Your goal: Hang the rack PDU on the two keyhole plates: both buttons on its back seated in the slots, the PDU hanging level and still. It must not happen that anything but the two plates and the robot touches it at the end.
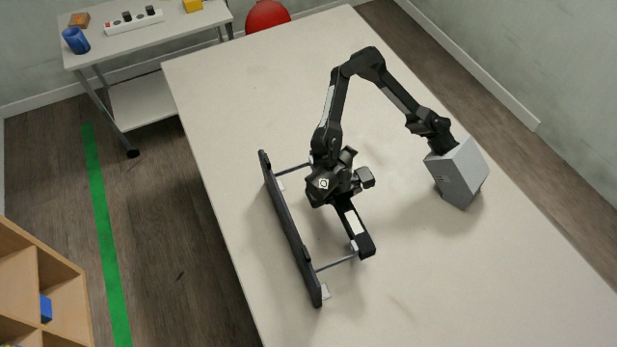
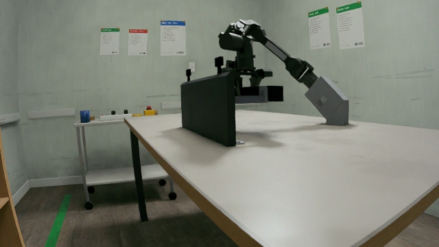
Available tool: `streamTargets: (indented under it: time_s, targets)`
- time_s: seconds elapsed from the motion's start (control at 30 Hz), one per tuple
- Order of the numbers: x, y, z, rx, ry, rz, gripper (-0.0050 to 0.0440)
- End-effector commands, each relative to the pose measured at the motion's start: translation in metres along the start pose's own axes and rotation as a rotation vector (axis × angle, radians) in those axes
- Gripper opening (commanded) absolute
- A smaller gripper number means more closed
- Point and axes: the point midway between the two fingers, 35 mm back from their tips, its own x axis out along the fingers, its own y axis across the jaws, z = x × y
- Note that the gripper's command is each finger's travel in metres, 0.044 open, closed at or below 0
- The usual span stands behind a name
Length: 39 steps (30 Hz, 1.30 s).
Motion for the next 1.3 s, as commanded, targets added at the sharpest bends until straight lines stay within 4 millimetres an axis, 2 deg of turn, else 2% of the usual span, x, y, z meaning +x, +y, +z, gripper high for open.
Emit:
streamTargets:
  time_s: [0.0, 0.27, 0.93, 0.97, 1.07, 1.13, 1.27]
  targets:
    - [-0.006, 0.004, 0.002, 0.012, 0.009, 0.018, -0.0050]
    - [-0.004, 0.004, 0.002, 0.013, 0.009, 0.019, -0.0050]
    - [0.014, 0.005, 0.000, 0.013, 0.011, 0.028, -0.0050]
    - [0.011, 0.004, 0.002, 0.013, 0.012, 0.027, 0.0024]
    - [0.011, 0.004, 0.002, 0.013, 0.012, 0.027, 0.0096]
    - [0.011, 0.004, 0.002, 0.013, 0.012, 0.027, 0.0096]
    - [0.011, 0.004, 0.002, 0.013, 0.012, 0.027, 0.0192]
